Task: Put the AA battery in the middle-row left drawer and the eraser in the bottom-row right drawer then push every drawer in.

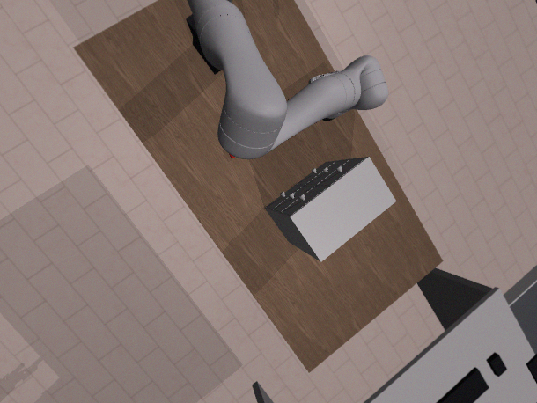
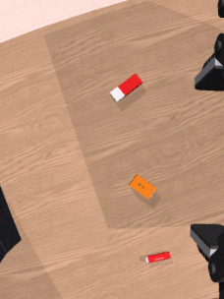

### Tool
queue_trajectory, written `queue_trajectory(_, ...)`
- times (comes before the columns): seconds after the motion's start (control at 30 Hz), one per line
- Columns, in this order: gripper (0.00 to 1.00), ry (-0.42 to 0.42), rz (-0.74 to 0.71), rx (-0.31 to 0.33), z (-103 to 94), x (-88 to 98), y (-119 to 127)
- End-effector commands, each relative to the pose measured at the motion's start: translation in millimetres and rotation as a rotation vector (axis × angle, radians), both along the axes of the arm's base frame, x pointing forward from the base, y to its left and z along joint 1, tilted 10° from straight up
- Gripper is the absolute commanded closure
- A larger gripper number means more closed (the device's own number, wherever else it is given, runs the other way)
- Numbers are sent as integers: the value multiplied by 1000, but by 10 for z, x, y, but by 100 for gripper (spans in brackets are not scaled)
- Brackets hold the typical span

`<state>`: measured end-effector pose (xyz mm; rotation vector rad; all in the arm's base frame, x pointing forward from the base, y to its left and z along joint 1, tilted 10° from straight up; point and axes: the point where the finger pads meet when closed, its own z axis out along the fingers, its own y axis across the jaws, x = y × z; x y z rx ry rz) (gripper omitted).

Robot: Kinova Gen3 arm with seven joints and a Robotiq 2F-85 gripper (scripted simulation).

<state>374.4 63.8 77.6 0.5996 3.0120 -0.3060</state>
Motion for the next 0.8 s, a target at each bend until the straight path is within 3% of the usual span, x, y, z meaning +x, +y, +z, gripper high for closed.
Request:
queue_trajectory(0.0,0,34,68,9,-122,-23,11)
queue_trajectory(0.17,0,59,211,14,-235,6,13)
queue_trajectory(0.4,0,74,304,18,-309,25,16)
queue_trajectory(0.77,0,83,359,21,-352,35,20)
